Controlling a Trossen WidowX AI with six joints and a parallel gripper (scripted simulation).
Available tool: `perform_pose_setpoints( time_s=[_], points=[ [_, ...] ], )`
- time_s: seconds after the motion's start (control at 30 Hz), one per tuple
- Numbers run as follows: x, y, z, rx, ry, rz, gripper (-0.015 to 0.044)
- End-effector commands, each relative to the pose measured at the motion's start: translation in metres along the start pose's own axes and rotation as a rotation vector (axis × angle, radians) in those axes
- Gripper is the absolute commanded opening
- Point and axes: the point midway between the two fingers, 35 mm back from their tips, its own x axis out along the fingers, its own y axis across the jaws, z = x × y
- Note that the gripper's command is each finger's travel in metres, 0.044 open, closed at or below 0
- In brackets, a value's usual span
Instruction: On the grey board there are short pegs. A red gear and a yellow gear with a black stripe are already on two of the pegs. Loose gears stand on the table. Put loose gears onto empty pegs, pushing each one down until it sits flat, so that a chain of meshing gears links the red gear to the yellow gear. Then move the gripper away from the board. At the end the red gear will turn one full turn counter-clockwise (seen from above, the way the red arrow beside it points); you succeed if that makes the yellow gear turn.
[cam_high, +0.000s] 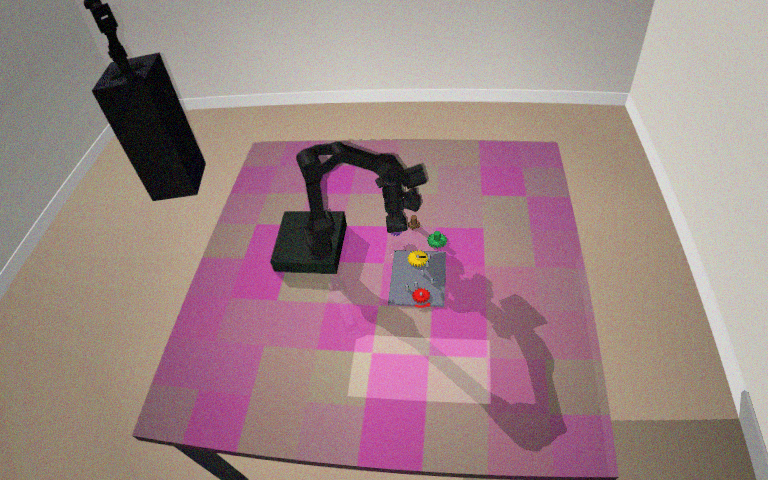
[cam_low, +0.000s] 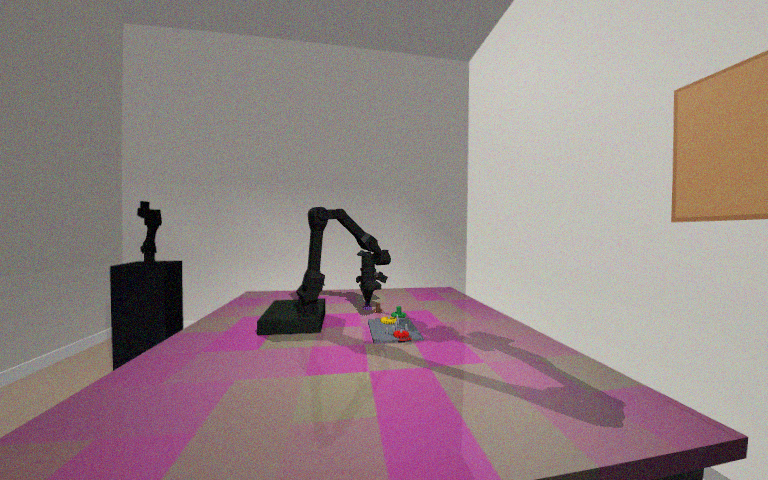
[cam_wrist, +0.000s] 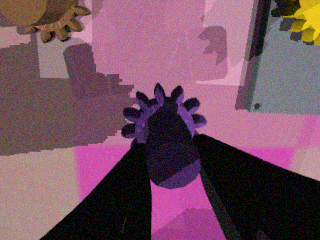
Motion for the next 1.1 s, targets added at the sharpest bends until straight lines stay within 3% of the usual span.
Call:
perform_pose_setpoints(
  time_s=[0.0, 1.07],
  points=[
    [-0.012, 0.000, 0.003, -0.006, -0.007, 0.002, 0.0000],
    [-0.092, -0.006, 0.000, 0.001, -0.005, -0.001, 0.0000]
  ],
)
